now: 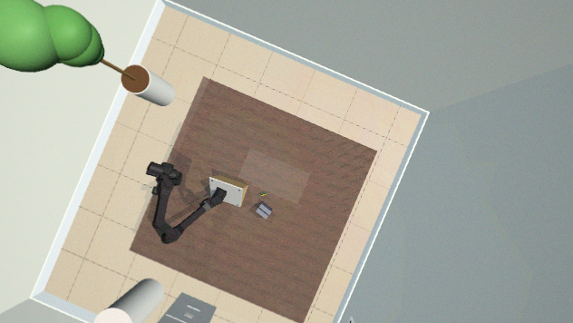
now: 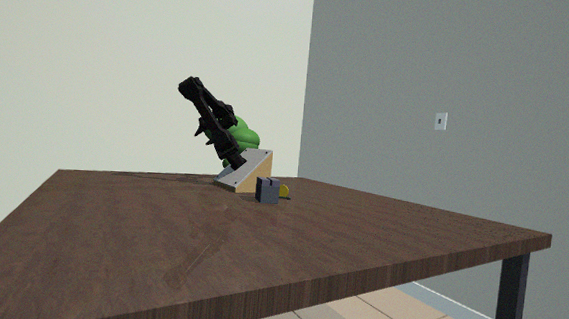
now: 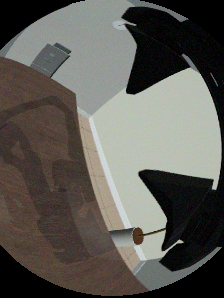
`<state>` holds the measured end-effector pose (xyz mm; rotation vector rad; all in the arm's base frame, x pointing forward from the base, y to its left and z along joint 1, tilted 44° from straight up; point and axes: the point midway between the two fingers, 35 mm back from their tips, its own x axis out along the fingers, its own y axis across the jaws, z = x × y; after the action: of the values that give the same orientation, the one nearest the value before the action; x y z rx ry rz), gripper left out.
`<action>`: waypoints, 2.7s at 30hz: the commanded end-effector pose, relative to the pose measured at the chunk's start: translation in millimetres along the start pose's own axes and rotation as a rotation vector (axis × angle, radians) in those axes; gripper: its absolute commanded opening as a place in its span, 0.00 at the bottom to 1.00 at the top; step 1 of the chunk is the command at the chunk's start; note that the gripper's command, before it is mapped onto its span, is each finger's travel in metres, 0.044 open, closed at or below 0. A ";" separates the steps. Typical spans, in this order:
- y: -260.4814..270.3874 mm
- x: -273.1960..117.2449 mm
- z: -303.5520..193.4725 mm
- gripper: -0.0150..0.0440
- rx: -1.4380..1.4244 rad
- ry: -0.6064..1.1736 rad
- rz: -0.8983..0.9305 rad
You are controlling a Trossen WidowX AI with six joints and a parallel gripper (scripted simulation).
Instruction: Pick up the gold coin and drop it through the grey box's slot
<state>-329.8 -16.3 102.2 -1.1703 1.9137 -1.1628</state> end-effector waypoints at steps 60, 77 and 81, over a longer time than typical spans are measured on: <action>-83.7 -372.0 458.1 0.53 -0.443 -0.913 0.315; -64.8 -338.1 490.6 0.53 -0.442 -0.913 0.313; -63.7 -336.9 492.4 0.53 -0.442 -0.913 0.313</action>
<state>242.4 96.5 -33.3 -1.2431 1.5421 0.0244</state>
